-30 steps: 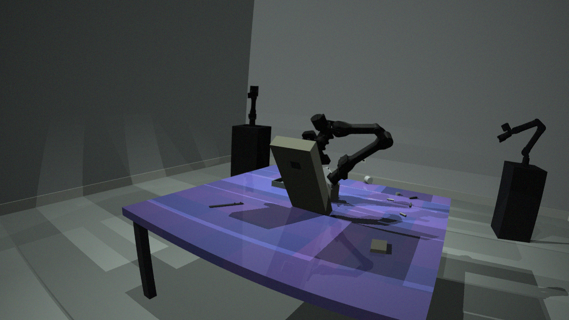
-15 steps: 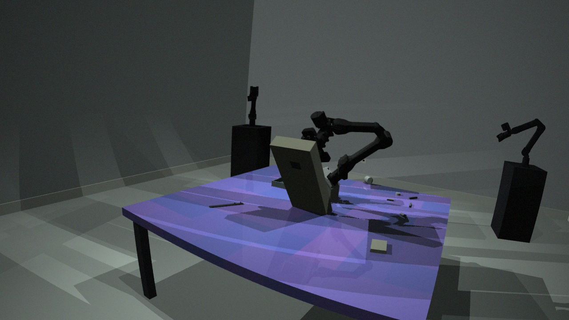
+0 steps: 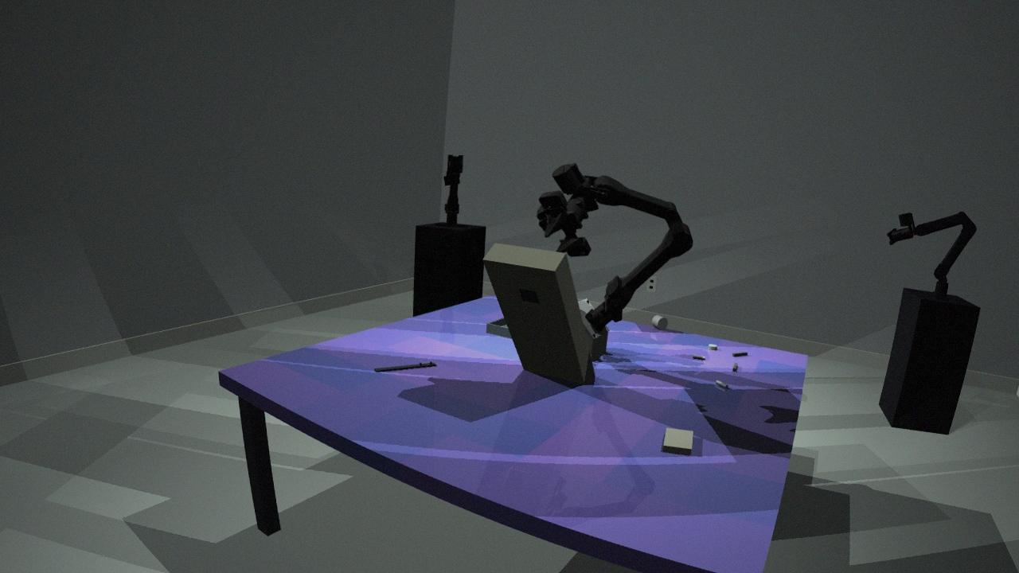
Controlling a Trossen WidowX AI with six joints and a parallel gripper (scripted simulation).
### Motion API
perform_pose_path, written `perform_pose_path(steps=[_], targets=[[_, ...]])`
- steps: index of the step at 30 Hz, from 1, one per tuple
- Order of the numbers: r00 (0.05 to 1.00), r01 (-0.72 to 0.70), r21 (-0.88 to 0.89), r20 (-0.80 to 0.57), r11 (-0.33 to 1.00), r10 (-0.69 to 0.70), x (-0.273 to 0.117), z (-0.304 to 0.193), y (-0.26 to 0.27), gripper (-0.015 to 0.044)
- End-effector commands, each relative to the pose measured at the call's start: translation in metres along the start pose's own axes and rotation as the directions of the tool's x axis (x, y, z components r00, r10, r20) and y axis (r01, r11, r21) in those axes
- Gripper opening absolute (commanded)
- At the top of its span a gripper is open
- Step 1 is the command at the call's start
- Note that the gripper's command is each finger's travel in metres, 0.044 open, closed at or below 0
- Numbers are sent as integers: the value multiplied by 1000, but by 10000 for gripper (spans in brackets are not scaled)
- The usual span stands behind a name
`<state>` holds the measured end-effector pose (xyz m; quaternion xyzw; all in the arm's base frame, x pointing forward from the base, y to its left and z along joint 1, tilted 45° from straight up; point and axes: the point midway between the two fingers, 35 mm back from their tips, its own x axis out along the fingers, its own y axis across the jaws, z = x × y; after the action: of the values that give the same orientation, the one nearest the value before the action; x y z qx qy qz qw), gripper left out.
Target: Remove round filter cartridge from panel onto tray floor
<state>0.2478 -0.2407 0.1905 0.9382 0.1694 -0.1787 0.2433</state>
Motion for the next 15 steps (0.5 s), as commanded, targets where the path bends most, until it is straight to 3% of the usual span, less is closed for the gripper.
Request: perform_pose_path(steps=[1,3,5,8,15], targets=[[1000,-8,-10,-4,1000,8,-21,-7,24,368],[1000,-8,-10,-4,1000,8,-22,-7,25,421],[1000,2,-63,1,998,-2,-20,-6,22,368],[999,53,-288,20,956,-50,-12,0,9,305],[982,162,-758,61,632,-179,3,13,-26,305]])
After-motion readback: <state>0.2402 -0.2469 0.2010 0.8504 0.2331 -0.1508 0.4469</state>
